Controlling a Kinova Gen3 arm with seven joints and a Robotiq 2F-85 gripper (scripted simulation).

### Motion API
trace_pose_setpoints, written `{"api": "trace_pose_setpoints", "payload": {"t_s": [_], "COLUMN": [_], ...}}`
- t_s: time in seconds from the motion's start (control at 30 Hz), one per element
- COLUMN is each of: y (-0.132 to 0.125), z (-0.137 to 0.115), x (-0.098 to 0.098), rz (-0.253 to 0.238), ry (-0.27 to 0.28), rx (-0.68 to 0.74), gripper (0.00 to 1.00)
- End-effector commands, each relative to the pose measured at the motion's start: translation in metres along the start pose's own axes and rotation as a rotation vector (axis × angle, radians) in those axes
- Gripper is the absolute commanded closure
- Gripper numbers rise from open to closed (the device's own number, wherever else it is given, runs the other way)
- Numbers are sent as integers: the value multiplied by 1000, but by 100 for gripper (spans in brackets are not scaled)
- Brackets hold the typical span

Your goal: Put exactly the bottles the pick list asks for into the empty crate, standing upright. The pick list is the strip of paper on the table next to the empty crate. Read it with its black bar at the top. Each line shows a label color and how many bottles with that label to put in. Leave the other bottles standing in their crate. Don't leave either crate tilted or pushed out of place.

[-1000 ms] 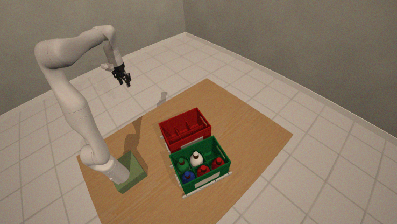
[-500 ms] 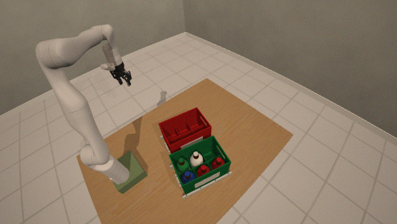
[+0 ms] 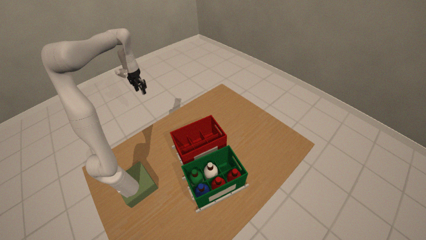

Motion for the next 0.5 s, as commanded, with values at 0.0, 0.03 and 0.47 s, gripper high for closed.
{"api": "trace_pose_setpoints", "payload": {"t_s": [0.0,0.03,0.47], "y": [-13,-16,-56], "z": [11,14,46], "x": [5,7,26], "rz": [1,1,1], "ry": [-3,-3,-3], "rx": [118,152,518], "gripper": [33,33,33]}}
Point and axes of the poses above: the point where the finger pads meet when closed, its own x axis out along the fingers, its own y axis across the jaws, z = x × y, the point moved 6 cm from there along -x, back along the fingers, and after that the axes turned 6 degrees about x, right-handed, at the moved point
